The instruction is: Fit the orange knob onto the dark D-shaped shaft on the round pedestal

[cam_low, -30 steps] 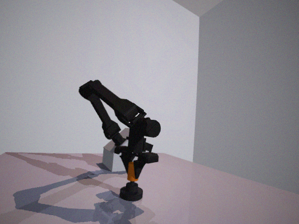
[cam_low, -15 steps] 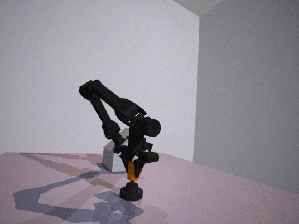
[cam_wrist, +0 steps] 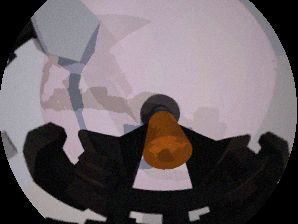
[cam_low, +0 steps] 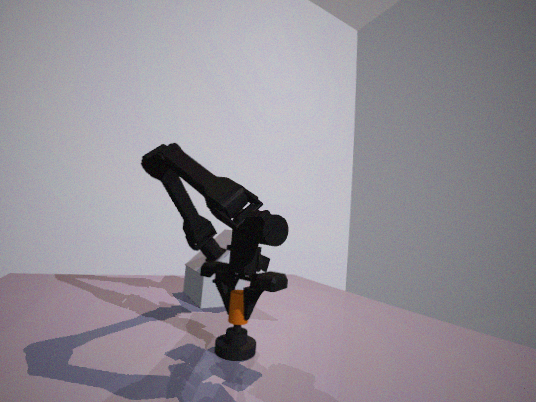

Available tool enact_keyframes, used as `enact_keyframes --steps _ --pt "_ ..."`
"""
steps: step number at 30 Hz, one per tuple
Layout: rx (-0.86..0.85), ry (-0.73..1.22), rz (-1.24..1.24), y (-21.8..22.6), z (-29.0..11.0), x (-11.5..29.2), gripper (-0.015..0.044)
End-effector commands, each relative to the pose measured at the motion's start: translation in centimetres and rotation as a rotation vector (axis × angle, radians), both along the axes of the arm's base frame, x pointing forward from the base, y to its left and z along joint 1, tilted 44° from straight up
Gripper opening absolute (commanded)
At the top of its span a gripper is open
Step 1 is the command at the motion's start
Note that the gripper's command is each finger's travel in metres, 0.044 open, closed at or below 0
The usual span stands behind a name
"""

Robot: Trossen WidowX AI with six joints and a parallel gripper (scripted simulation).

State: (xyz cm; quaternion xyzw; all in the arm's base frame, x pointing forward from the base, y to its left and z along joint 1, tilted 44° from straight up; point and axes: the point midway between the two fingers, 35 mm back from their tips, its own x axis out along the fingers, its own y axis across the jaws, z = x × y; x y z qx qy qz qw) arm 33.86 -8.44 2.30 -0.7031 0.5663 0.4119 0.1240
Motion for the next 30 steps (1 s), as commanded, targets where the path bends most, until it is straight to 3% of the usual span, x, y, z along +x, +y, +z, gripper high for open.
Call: enact_keyframes --steps 1,19,30 --pt "-0.001 0.002 0.005 -0.04 -0.03 -0.03 0.0000" --pt "-0.001 0.002 0.005 0.16 0.20 0.07 0.0000" --pt "-0.005 0.147 0.155 0.00 0.08 0.11 0.0000"
